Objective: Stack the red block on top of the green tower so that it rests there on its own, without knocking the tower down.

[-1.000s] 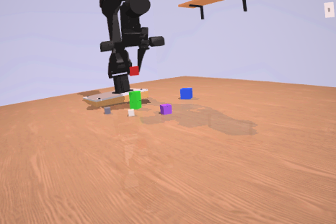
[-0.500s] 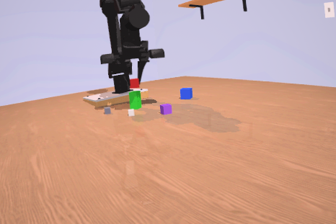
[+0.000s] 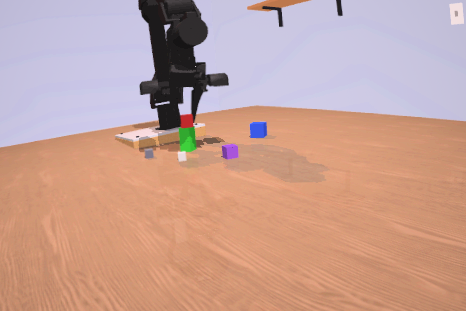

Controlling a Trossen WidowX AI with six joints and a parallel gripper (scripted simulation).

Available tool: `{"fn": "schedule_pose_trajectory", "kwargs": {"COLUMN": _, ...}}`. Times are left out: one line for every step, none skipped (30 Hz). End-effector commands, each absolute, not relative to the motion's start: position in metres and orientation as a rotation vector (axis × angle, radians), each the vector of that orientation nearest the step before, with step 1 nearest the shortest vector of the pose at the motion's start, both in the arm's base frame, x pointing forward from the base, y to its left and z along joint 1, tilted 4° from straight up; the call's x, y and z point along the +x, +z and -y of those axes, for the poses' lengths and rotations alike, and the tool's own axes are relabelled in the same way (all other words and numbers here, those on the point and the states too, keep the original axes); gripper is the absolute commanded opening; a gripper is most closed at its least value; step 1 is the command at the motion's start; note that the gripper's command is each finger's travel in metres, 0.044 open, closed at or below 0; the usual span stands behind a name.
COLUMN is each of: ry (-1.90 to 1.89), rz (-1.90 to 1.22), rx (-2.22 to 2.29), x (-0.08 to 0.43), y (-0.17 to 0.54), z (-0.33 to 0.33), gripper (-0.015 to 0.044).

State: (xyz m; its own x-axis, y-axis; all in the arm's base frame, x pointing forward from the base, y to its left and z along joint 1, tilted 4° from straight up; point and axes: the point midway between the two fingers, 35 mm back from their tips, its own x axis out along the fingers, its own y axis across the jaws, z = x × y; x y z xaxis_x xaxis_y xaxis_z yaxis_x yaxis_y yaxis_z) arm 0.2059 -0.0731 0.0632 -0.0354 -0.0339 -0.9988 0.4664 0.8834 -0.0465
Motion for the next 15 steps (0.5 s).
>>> {"fn": "schedule_pose_trajectory", "kwargs": {"ry": -0.414, "rz": -1.563, "rx": 0.343, "x": 0.2060, "y": 0.0630, "z": 0.0738, "gripper": 0.0000}}
{"fn": "schedule_pose_trajectory", "kwargs": {"ry": -0.414, "rz": -1.563, "rx": 0.343, "x": 0.2060, "y": 0.0630, "z": 0.0738, "gripper": 0.0000}}
{"fn": "schedule_pose_trajectory", "kwargs": {"ry": -0.414, "rz": -1.563, "rx": 0.343, "x": 0.2060, "y": 0.0628, "z": 0.0738, "gripper": 0.0000}}
{"fn": "schedule_pose_trajectory", "kwargs": {"ry": -0.414, "rz": -1.563, "rx": 0.343, "x": 0.2060, "y": 0.0627, "z": 0.0738, "gripper": 0.0000}}
{"fn": "schedule_pose_trajectory", "kwargs": {"ry": -0.414, "rz": -1.563, "rx": 0.343, "x": 0.2060, "y": 0.0626, "z": 0.0738, "gripper": 0.0000}}
{"fn": "schedule_pose_trajectory", "kwargs": {"ry": -0.414, "rz": -1.563, "rx": 0.343, "x": 0.2060, "y": 0.0626, "z": 0.0738, "gripper": 0.0000}}
{"fn": "schedule_pose_trajectory", "kwargs": {"ry": -0.414, "rz": -1.563, "rx": 0.343, "x": 0.2060, "y": 0.0626, "z": 0.0738, "gripper": 0.0000}}
{"fn": "schedule_pose_trajectory", "kwargs": {"ry": -0.414, "rz": -1.563, "rx": 0.343, "x": 0.2060, "y": 0.0626, "z": 0.0738, "gripper": 0.0000}}
{"fn": "schedule_pose_trajectory", "kwargs": {"ry": -0.414, "rz": -1.563, "rx": 0.343, "x": 0.2060, "y": 0.0626, "z": 0.0738, "gripper": 0.0000}}
{"fn": "schedule_pose_trajectory", "kwargs": {"ry": -0.414, "rz": -1.563, "rx": 0.343, "x": 0.2060, "y": 0.0626, "z": 0.0738, "gripper": 0.0000}}
{"fn": "schedule_pose_trajectory", "kwargs": {"ry": -0.414, "rz": -1.563, "rx": 0.343, "x": 0.2060, "y": 0.0626, "z": 0.0738, "gripper": 0.0000}}
{"fn": "schedule_pose_trajectory", "kwargs": {"ry": -0.414, "rz": -1.563, "rx": 0.343, "x": 0.2060, "y": 0.0626, "z": 0.0738, "gripper": 0.0000}}
{"fn": "schedule_pose_trajectory", "kwargs": {"ry": -0.414, "rz": -1.563, "rx": 0.343, "x": 0.2061, "y": 0.0632, "z": 0.0738, "gripper": 0.0000}}
{"fn": "schedule_pose_trajectory", "kwargs": {"ry": -0.414, "rz": -1.563, "rx": 0.343, "x": 0.2063, "y": 0.0645, "z": 0.0739, "gripper": 0.0000}}
{"fn": "schedule_pose_trajectory", "kwargs": {"ry": -0.414, "rz": -1.562, "rx": 0.343, "x": 0.2065, "y": 0.0664, "z": 0.0739, "gripper": 0.0000}}
